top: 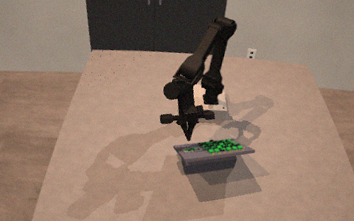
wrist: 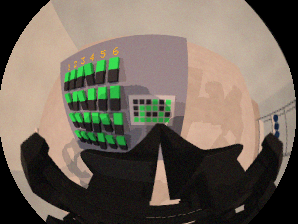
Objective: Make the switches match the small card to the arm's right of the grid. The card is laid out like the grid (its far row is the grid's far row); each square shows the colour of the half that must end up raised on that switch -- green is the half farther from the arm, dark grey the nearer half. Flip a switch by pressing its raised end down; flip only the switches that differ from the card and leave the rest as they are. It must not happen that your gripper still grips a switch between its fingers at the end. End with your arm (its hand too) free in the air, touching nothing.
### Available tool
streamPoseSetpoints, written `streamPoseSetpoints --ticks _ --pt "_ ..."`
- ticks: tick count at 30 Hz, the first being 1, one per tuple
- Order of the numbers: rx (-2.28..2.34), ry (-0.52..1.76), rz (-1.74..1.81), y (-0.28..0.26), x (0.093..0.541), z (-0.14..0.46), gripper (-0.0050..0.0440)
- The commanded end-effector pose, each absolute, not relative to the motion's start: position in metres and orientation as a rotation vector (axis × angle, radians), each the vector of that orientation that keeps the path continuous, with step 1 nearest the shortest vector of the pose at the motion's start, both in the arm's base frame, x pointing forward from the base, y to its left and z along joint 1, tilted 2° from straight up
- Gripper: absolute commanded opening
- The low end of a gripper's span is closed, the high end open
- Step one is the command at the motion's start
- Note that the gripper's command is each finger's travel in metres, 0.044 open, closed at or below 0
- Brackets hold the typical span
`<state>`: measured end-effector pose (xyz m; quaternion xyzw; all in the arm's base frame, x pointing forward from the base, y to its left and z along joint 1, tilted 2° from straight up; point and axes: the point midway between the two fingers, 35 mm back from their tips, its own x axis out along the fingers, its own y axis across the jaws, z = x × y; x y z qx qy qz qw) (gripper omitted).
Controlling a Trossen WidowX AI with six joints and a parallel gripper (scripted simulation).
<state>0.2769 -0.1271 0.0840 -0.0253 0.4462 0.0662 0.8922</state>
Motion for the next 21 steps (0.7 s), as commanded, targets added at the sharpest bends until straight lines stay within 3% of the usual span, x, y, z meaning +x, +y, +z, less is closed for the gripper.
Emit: streamPoseSetpoints --ticks 1,21 --pt "-0.051 0.927 0.135 -0.127 0.277 0.083 0.0" --pt "-0.051 0.927 0.135 -0.129 0.268 0.114 0.0"
